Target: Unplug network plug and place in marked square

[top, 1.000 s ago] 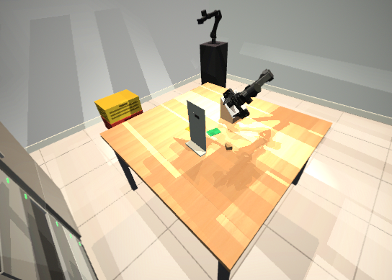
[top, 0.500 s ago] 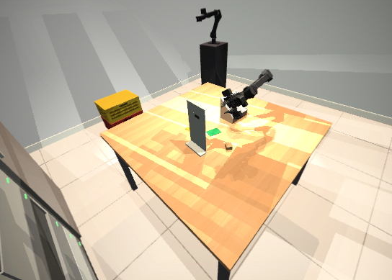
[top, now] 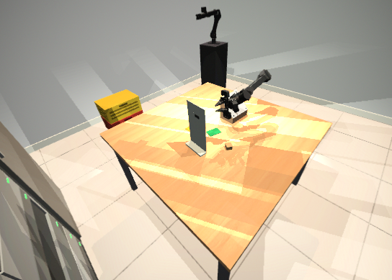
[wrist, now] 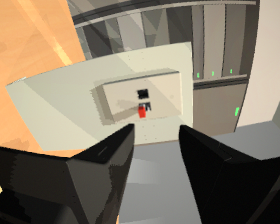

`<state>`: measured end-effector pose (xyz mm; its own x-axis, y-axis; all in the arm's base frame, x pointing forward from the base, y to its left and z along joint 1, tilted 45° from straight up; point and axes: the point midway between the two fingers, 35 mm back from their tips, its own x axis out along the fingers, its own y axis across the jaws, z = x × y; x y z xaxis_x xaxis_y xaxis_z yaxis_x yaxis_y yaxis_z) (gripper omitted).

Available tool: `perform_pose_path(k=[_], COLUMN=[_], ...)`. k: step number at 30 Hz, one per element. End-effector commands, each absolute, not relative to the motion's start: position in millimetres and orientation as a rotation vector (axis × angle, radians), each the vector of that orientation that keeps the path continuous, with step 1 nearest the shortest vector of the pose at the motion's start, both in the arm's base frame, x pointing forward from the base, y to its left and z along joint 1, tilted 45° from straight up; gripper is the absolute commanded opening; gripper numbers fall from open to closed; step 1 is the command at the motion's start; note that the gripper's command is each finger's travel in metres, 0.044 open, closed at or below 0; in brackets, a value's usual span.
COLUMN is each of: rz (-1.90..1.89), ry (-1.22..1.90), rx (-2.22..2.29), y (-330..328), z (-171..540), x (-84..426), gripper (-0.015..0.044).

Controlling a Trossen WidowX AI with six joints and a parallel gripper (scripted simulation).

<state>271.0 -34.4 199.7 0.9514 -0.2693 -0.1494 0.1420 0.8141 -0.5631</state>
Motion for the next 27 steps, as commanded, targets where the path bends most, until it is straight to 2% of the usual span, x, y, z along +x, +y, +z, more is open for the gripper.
perform_pose_path(k=[1, 12, 27], rz=[-0.246, -0.253, -0.254], ry=[0.313, 0.337, 0.335], rx=[-0.715, -0.754, -0.754], y=[-41.9, -44.5, -48.9], z=[168.9, 161.0, 163.8], x=[258.2, 255.6, 286.4], gripper=[0.0156, 0.0156, 0.0156])
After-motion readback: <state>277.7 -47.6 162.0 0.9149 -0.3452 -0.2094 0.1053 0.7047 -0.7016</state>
